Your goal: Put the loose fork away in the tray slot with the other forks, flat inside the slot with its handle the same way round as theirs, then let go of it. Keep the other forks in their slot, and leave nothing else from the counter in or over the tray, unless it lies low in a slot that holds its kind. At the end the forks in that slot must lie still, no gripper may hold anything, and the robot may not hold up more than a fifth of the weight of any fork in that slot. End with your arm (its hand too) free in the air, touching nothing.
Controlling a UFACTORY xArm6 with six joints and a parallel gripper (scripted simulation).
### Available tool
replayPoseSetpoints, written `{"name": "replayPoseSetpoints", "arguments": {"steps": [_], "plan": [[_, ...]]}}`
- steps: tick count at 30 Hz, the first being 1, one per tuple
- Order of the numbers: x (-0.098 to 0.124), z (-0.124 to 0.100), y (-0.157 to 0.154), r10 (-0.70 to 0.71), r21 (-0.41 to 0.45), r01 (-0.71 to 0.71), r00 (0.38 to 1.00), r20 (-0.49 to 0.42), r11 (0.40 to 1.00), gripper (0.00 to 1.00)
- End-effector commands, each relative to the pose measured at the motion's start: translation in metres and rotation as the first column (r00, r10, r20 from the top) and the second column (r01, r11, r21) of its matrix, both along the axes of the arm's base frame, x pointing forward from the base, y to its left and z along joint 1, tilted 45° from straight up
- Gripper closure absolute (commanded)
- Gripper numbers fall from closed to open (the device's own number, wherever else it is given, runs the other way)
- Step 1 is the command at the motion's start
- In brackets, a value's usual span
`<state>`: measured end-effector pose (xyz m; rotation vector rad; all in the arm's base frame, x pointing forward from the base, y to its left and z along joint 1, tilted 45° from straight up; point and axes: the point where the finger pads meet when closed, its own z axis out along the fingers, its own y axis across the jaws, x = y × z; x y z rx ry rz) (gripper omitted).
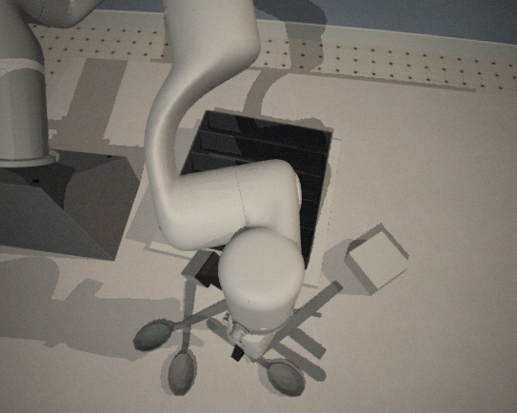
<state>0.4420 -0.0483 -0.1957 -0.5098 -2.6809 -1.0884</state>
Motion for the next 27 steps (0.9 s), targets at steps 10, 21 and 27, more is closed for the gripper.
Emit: {"name": "replayPoseSetpoints", "arguments": {"steps": [10,21,27], "plan": [[0.001,-0.003,0.003,-0.002,-0.002,0.002,1.0,0.003,1.0,0.72],[0.0,-0.014,0.013,-0.002,-0.002,0.002,1.0,0.003,1.0,0.72],[0.0,-0.019,0.018,-0.002,-0.002,0.002,1.0,0.003,1.0,0.72]]}}
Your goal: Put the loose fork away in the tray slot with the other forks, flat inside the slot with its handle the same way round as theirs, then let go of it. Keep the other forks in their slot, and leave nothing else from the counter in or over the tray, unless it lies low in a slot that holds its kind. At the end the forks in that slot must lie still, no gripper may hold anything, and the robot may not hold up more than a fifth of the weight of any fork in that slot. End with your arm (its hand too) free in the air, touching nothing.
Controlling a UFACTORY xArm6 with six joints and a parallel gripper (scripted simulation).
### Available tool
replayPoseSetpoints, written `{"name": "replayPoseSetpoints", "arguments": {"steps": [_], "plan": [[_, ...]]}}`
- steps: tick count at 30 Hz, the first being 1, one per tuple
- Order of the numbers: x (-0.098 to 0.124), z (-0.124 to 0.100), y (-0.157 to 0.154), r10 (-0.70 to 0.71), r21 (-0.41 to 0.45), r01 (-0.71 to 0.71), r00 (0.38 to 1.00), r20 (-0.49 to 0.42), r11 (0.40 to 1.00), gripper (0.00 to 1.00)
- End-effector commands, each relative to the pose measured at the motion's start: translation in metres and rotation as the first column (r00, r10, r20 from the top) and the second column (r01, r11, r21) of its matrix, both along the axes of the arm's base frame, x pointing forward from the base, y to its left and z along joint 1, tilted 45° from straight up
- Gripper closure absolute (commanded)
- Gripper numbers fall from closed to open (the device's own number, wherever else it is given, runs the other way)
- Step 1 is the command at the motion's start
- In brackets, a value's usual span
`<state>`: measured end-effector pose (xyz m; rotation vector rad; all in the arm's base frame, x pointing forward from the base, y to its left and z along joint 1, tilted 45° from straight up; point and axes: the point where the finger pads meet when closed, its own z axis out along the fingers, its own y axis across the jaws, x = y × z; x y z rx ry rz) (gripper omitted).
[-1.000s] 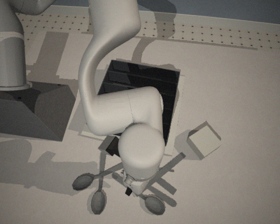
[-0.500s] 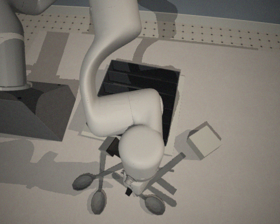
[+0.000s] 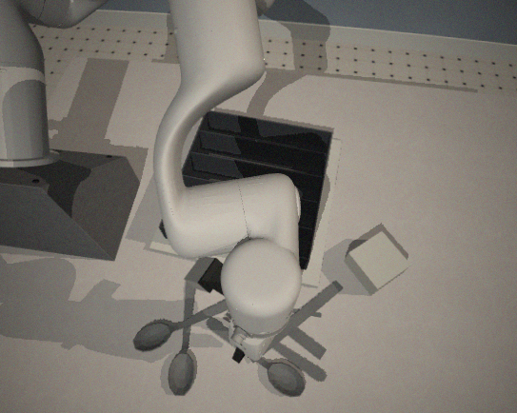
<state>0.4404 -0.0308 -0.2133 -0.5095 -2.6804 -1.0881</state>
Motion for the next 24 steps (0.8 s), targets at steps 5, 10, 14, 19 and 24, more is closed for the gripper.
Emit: {"name": "replayPoseSetpoints", "arguments": {"steps": [5,10,14,19,24], "plan": [[0.001,-0.007,0.006,-0.002,-0.002,0.002,1.0,0.004,1.0,0.72],[0.001,-0.011,0.011,-0.002,-0.002,0.002,1.0,0.004,1.0,0.72],[0.001,-0.014,0.014,-0.002,-0.002,0.002,1.0,0.004,1.0,0.72],[0.001,-0.016,0.015,-0.002,-0.002,0.002,1.0,0.004,1.0,0.72],[0.001,-0.018,0.017,-0.002,-0.002,0.002,1.0,0.004,1.0,0.72]]}}
